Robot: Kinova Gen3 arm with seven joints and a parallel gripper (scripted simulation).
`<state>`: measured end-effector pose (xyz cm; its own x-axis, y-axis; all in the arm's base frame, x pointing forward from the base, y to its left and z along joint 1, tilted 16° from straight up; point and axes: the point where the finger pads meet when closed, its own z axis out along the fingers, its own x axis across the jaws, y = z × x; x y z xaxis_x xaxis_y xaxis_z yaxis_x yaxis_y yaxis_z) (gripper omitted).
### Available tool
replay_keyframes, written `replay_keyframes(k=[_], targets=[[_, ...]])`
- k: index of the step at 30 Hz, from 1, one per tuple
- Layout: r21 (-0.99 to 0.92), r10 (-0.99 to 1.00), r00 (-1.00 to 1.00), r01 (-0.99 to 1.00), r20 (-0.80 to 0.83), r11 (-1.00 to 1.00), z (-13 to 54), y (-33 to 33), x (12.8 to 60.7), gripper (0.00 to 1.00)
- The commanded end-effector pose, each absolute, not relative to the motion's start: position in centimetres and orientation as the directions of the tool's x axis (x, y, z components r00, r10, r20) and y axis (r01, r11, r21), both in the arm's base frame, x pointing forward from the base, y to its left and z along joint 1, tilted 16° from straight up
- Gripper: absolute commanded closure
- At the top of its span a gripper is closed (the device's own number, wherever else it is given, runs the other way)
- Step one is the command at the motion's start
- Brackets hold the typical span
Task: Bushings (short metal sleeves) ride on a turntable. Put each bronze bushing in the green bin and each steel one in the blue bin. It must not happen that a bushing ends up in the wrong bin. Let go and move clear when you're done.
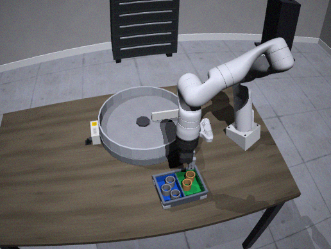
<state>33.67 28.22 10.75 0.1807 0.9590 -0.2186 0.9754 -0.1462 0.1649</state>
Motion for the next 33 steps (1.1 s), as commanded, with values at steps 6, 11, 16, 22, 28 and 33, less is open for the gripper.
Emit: replay_keyframes(k=[6,11,16,22,28,33], targets=[[0.165,0.96,0.176,0.976,-0.218,-0.142,11.3,24.8,33.0,0.55],[0.164,0.96,0.173,0.977,-0.218,-0.139,11.6,22.6,32.5,0.55],[0.163,0.961,0.169,0.977,-0.219,-0.135,12.0,19.1,31.8,0.55],[0.162,0.962,0.164,0.978,-0.22,-0.13,12.5,15.7,31.1,0.55],[0.161,0.962,0.159,0.979,-0.221,-0.125,13.1,11.1,30.1,0.55],[0.16,0.963,0.156,0.98,-0.221,-0.122,13.4,8.8,29.6,0.55]])
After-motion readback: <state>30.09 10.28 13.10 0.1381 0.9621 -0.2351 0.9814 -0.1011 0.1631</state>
